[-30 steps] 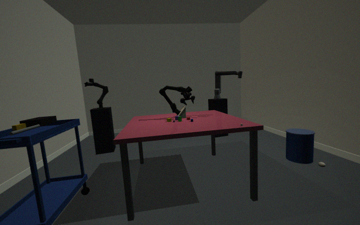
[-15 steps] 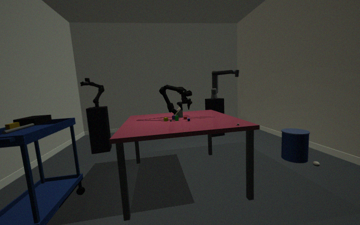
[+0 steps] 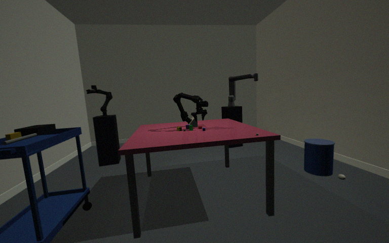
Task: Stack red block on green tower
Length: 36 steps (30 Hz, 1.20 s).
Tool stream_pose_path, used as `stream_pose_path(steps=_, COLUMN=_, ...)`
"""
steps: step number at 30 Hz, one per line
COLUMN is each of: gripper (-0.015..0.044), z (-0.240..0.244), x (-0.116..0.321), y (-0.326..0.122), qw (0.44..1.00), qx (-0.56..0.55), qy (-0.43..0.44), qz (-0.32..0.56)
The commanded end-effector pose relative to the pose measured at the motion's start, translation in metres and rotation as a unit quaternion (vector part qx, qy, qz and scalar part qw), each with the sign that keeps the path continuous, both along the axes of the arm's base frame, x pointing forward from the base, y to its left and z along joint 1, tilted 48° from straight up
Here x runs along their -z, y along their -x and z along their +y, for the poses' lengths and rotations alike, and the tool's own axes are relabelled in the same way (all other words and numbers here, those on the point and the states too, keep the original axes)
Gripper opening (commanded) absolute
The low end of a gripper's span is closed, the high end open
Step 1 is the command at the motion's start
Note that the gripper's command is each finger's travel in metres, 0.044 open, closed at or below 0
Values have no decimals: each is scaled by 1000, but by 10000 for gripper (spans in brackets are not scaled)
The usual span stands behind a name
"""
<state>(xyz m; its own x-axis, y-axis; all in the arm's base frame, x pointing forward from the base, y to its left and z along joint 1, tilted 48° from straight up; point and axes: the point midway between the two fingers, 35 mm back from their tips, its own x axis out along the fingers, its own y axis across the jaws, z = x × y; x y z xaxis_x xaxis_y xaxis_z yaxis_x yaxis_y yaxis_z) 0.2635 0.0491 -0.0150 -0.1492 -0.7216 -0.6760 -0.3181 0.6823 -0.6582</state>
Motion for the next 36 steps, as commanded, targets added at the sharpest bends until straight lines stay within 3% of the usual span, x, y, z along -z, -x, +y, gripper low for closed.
stream_pose_path(steps=1, gripper=440, z=-8, x=8, y=-2, qw=1000, qx=1, qy=-2, qz=2)
stream_pose_path(steps=7, gripper=440, z=-29, x=30, y=4, qw=1000, qx=1, qy=-1, qz=2)
stream_pose_path(steps=36, gripper=440, z=-56, x=53, y=11, qw=1000, qx=1, qy=0, qz=2)
